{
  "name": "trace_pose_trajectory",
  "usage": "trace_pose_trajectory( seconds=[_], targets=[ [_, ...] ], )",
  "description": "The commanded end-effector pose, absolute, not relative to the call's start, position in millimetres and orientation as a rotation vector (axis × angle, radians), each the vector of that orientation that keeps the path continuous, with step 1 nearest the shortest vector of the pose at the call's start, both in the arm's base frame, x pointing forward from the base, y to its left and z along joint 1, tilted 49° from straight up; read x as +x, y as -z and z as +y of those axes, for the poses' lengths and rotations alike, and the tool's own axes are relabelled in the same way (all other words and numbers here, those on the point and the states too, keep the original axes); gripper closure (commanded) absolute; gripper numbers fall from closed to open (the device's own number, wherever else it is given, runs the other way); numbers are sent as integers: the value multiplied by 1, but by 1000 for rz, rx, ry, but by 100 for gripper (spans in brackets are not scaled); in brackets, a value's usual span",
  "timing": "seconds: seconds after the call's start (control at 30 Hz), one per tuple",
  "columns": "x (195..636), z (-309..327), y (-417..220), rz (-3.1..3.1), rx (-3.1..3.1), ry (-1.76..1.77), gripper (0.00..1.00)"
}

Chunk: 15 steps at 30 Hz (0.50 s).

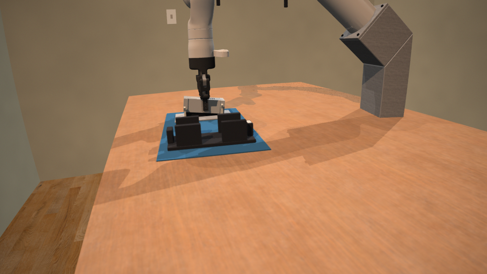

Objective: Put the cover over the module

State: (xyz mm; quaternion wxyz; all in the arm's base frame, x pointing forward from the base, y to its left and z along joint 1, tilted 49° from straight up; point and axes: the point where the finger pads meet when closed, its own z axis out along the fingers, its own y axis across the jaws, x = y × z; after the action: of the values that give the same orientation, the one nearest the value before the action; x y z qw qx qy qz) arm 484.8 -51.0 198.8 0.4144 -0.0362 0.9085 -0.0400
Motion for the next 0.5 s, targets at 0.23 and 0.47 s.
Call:
trace_pose_trajectory(
  seconds=[0.23,0.47],
  targets=[
    [485,-51,-200,2281,-91,100,100],
    [488,-51,-197,2282,-91,100,100]
  ],
)
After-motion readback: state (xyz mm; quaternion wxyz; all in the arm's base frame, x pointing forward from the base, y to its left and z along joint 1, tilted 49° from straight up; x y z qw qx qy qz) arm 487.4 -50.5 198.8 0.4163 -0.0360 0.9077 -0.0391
